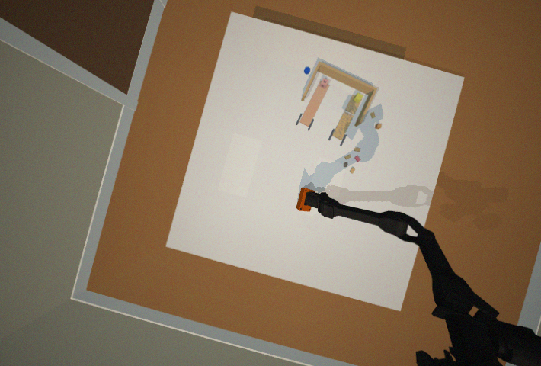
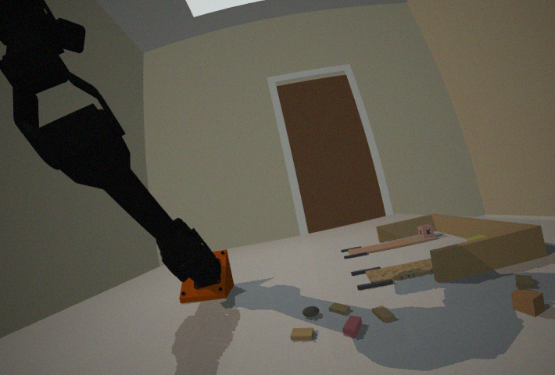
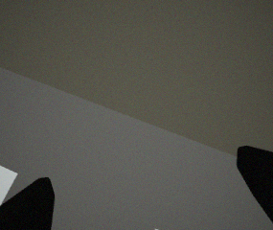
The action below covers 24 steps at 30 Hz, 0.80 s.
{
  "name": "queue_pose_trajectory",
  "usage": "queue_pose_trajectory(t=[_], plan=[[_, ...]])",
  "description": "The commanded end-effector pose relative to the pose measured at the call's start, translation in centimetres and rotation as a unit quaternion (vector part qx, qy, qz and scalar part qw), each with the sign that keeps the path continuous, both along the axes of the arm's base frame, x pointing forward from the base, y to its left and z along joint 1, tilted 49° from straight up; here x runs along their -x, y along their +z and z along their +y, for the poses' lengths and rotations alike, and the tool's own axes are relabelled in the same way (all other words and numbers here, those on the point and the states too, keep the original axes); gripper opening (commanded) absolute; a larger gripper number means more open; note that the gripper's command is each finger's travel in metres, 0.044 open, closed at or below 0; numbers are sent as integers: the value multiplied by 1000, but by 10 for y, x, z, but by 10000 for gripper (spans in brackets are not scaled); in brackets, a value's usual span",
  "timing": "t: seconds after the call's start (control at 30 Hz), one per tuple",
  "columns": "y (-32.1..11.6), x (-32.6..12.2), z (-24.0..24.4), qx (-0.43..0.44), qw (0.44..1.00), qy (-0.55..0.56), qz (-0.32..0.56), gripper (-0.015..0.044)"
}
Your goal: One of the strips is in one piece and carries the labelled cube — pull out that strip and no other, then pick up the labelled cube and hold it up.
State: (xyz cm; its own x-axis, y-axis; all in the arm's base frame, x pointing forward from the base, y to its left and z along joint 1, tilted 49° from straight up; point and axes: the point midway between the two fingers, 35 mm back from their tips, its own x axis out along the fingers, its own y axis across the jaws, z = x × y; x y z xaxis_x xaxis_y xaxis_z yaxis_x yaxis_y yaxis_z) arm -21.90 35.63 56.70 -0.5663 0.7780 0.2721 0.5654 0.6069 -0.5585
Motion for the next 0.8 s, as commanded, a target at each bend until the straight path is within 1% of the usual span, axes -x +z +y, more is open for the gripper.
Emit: queue_pose_trajectory(t=[0.0,0.07,0.17,0.37,0.57,0.77], plan=[[-1,-2,2,4,1000,-3,2,400],[-13,-15,17,33,999,-26,22,400],[-41,-48,47,93,990,-83,71,400],[-98,-127,90,185,944,-201,184,400],[-156,-216,108,235,865,-319,308,400],[-213,-306,99,238,759,-428,429,400]])
